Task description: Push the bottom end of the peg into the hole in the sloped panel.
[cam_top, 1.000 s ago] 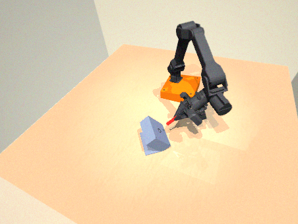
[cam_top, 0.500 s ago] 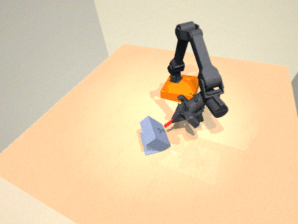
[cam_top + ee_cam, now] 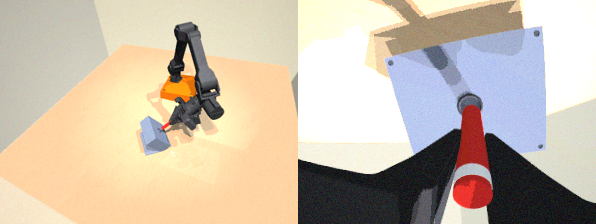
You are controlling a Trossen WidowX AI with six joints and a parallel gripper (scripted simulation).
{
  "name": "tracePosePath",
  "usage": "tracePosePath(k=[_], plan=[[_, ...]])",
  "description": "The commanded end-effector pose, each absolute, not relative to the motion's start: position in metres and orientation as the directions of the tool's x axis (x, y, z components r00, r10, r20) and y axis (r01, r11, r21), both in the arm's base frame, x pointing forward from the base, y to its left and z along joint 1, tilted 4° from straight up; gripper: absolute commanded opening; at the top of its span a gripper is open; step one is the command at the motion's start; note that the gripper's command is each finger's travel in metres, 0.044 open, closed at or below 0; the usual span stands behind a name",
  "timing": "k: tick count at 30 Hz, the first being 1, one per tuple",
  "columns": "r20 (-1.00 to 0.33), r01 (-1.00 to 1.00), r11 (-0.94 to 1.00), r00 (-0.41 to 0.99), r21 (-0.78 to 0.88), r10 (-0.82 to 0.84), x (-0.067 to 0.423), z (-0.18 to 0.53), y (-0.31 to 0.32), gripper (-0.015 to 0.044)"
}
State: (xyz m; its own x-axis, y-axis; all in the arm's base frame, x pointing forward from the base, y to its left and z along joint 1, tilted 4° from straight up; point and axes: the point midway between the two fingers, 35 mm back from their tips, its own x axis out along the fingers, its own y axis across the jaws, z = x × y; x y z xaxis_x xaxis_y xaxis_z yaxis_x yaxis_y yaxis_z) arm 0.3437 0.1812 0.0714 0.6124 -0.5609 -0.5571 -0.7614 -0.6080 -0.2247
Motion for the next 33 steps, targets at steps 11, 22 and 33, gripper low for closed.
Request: tracePosePath(k=[11, 22, 33], plan=[[-0.557, -0.761, -0.608, 0.613, -0.225, -0.561, 0.3469, 0.0684, 0.1781, 0.0000], [-0.557, -0.761, -0.608, 0.613, -0.225, -0.561, 0.3478, 0.0674, 0.1769, 0.0000], [-0.556, -0.761, -0.608, 0.613, -0.225, -0.561, 0.3516, 0.0634, 0.1724, 0.0000]])
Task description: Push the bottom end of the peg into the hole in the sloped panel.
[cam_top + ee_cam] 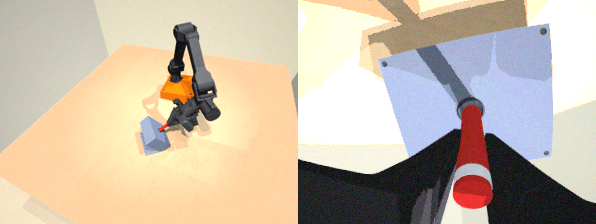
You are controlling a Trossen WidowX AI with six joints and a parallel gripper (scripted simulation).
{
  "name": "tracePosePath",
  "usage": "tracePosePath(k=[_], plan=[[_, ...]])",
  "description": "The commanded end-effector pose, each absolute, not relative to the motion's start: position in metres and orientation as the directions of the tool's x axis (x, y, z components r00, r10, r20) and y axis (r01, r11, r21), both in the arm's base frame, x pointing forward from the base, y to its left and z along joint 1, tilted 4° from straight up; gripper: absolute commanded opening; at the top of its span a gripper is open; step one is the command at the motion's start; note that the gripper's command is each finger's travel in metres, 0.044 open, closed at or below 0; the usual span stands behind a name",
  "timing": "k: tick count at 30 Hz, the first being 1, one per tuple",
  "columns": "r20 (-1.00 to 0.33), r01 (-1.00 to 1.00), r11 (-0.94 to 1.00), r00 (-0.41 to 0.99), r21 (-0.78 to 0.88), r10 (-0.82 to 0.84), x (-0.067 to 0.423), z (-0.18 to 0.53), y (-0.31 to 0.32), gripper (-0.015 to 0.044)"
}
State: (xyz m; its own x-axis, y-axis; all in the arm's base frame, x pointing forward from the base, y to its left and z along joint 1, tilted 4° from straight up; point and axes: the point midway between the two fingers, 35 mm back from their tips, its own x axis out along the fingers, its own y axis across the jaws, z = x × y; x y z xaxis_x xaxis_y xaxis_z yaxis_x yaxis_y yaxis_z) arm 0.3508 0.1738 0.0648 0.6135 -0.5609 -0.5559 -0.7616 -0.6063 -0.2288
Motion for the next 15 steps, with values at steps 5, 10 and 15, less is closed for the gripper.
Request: tracePosePath(k=[5, 10, 15], plan=[[-0.556, -0.761, -0.608, 0.613, -0.225, -0.561, 0.3534, 0.0614, 0.1703, 0.0000], [-0.556, -0.761, -0.608, 0.613, -0.225, -0.561, 0.3553, 0.0593, 0.1684, 0.0000], [-0.556, -0.761, -0.608, 0.613, -0.225, -0.561, 0.3572, 0.0573, 0.1665, 0.0000]])
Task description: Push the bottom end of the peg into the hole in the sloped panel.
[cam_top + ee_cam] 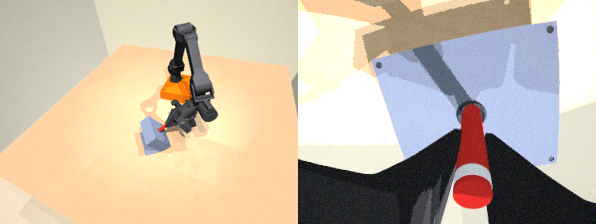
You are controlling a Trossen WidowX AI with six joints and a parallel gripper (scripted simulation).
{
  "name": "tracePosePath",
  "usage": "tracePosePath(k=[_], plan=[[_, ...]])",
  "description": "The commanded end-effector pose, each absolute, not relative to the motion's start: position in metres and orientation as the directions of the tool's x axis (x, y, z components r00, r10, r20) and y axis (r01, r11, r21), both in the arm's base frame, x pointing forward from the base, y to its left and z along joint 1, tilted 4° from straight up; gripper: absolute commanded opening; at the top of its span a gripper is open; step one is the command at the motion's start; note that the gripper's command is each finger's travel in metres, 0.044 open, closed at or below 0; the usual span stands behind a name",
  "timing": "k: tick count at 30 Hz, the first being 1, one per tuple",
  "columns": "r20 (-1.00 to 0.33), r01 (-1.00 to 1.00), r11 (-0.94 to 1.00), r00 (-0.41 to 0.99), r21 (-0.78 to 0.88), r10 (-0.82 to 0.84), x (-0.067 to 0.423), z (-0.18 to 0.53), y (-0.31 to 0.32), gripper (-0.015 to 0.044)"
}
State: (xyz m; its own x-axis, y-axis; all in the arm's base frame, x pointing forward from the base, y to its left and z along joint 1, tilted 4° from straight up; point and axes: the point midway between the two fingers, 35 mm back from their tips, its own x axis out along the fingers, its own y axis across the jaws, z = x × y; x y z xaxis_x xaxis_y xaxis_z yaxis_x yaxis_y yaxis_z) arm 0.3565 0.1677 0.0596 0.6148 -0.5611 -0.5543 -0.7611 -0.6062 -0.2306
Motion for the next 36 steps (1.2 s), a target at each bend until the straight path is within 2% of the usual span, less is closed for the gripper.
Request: tracePosePath(k=[1, 36], plan=[[-0.556, -0.761, -0.608, 0.613, -0.225, -0.561, 0.358, 0.057, 0.166, 0.0000], [-0.553, -0.761, -0.606, 0.615, -0.229, -0.563, 0.368, 0.049, 0.157, 0.0000]])
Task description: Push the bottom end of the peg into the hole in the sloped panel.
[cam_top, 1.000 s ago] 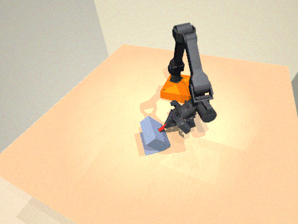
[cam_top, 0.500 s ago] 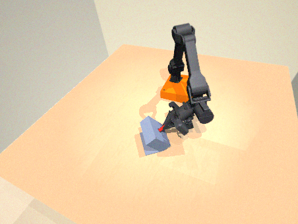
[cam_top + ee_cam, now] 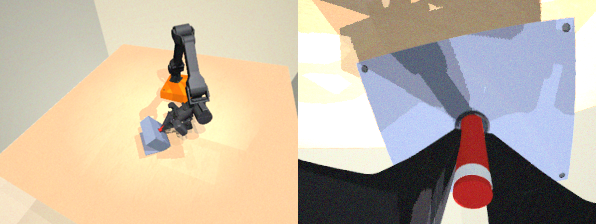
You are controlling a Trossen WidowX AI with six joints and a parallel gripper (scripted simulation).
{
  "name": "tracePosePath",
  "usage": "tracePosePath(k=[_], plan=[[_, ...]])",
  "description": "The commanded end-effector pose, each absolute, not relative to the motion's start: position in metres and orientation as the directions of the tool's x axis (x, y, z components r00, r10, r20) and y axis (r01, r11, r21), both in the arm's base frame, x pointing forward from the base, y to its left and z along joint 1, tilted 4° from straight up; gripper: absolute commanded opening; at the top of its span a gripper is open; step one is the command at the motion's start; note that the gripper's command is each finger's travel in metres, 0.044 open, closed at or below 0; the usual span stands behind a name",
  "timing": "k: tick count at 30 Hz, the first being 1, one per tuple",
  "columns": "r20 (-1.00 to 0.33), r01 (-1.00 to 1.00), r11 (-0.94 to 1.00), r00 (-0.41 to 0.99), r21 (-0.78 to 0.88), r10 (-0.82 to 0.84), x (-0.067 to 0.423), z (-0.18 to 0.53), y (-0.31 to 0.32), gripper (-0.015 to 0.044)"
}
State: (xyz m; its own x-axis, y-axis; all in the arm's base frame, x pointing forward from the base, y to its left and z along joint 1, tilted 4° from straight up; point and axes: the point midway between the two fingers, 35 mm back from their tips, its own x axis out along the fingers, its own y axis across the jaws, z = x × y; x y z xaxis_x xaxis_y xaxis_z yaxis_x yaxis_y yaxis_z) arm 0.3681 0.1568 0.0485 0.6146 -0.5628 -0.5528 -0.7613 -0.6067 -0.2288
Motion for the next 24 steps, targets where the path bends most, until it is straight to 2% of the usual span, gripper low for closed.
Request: tracePosePath(k=[1, 5, 21, 22, 24], plan=[[-0.553, -0.761, -0.606, 0.615, -0.229, -0.563, 0.3681, 0.0486, 0.1569, 0.0000], [-0.553, -0.761, -0.606, 0.615, -0.229, -0.563, 0.3681, 0.0486, 0.1569, 0.0000], [-0.554, -0.761, -0.606, 0.614, -0.229, -0.562, 0.3666, 0.0499, 0.1588, 0.0420], [-0.554, -0.762, -0.607, 0.614, -0.229, -0.562, 0.3658, 0.0505, 0.1597, 0.0440], [-0.555, -0.762, -0.607, 0.614, -0.228, -0.562, 0.3640, 0.0520, 0.1619, 0.0440]])
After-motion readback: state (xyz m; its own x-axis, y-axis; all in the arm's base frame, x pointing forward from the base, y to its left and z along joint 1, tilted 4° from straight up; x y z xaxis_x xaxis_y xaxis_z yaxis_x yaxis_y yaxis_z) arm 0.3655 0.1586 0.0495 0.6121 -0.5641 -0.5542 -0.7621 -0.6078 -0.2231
